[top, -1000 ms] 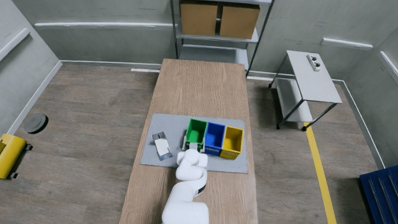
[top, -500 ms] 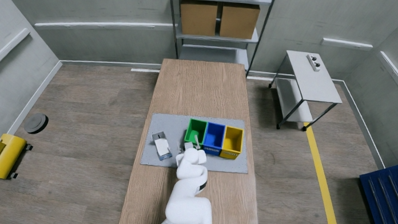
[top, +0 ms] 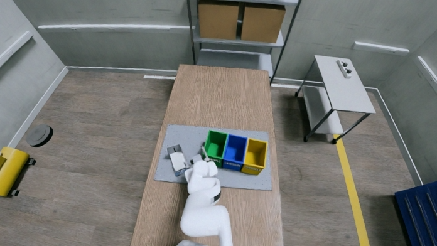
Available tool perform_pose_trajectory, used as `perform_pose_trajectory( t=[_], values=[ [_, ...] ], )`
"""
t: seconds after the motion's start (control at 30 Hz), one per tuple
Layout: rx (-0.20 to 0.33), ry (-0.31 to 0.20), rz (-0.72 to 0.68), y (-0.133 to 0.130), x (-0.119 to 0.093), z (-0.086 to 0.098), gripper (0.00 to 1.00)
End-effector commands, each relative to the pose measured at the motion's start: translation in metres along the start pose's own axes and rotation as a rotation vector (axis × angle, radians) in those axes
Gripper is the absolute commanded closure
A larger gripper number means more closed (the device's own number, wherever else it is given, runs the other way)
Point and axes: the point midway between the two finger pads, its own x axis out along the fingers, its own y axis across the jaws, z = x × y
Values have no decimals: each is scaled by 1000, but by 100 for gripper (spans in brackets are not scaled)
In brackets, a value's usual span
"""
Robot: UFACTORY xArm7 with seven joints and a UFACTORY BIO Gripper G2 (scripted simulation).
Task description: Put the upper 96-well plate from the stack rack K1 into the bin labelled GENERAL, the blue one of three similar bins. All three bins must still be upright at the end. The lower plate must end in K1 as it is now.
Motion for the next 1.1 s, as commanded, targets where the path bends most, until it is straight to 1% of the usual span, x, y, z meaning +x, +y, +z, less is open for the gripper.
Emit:
perform_pose_trajectory(
  t=[0.0, 0.03, 0.1, 0.6, 0.67, 0.83, 1.07],
  values=[
    [-3, -2, -1, 20, 14, -5, 63],
    [-3, -2, -1, 25, 16, -6, 63],
    [-3, -2, -1, 25, 16, -6, 63],
    [-3, -2, -1, 88, 52, -23, 63],
    [-3, -2, -1, 88, 52, -23, 63],
    [-3, -2, -1, 109, 64, -29, 63],
    [-3, -2, -1, 109, 64, -29, 63]
  ],
)
